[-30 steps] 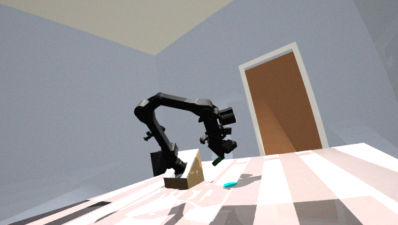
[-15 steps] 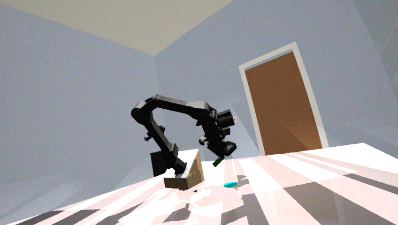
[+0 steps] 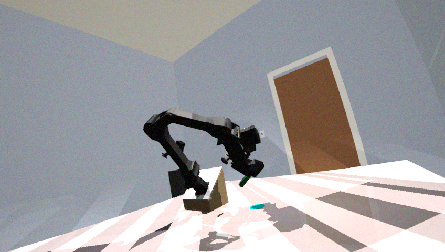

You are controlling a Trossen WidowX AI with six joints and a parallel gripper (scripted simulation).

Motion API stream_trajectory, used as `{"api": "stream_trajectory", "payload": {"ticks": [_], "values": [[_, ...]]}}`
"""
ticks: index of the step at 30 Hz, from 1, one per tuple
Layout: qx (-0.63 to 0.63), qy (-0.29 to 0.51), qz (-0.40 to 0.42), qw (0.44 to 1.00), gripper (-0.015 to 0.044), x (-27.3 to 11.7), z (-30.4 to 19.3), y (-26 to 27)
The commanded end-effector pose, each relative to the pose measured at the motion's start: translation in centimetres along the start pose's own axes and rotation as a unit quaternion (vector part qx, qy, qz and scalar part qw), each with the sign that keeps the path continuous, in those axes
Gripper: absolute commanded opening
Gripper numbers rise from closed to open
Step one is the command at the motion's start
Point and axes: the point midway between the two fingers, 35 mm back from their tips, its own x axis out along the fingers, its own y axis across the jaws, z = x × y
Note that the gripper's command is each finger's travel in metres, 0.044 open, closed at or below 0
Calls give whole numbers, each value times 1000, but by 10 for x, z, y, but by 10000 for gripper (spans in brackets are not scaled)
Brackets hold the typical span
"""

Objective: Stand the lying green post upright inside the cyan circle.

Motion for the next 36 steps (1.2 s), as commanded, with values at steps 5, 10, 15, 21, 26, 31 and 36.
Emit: {"api": "stream_trajectory", "payload": {"ticks": [5,10,15,21,26,31,36], "values": [[-7,-34,4,999,23,-1,0,0],[-10,-52,6,999,23,-1,0,0],[-13,-70,7,997,23,-1,0,0],[-17,-92,8,996,23,-2,0,0],[-21,-110,8,994,23,-2,0,-1],[-25,-128,7,991,23,-3,0,-1],[-29,-147,5,989,23,-4,0,-1]]}}
